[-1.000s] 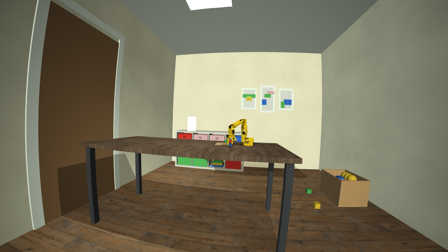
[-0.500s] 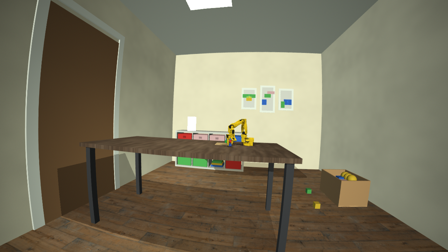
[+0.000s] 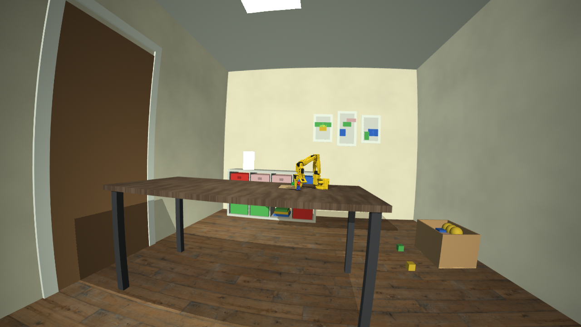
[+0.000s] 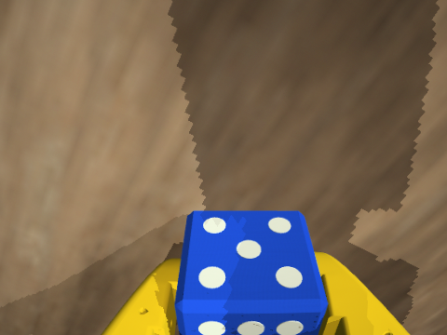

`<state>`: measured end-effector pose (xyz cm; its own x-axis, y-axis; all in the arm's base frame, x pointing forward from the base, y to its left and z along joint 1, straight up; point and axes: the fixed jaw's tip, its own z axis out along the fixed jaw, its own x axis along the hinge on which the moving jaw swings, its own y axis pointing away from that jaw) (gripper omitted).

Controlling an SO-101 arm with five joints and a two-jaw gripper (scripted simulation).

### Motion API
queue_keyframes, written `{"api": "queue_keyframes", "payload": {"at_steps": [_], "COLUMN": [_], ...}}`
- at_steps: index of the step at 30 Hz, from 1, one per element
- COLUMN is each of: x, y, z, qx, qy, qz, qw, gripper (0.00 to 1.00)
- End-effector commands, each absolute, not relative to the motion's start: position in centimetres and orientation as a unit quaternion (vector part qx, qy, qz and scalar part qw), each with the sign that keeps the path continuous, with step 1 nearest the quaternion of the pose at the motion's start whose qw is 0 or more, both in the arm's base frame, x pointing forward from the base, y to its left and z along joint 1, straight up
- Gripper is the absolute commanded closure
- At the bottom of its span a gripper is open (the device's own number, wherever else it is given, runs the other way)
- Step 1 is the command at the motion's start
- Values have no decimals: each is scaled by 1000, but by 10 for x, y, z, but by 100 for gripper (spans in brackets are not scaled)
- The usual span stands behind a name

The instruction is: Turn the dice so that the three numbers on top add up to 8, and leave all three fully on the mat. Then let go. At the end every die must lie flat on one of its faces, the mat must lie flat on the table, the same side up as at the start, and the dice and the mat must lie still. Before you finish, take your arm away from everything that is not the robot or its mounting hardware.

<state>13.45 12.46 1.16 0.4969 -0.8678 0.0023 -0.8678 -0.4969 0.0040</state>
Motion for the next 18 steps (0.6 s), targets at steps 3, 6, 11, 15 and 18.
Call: {"api": "queue_keyframes", "payload": {"at_steps": [3, 6, 11, 15, 18], "x": [140, 140, 140, 140, 140], "y": [129, 129, 129, 129, 129], "z": [17, 21, 32, 42, 48], "qx": [866, 866, 866, 866, 866], "qy": [-499, -499, -499, -499, -499], "qz": [4, 4, 4, 4, 4], "qw": [-12, -12, -12, -12, -12], "gripper": [100, 100, 100, 100, 100]}}
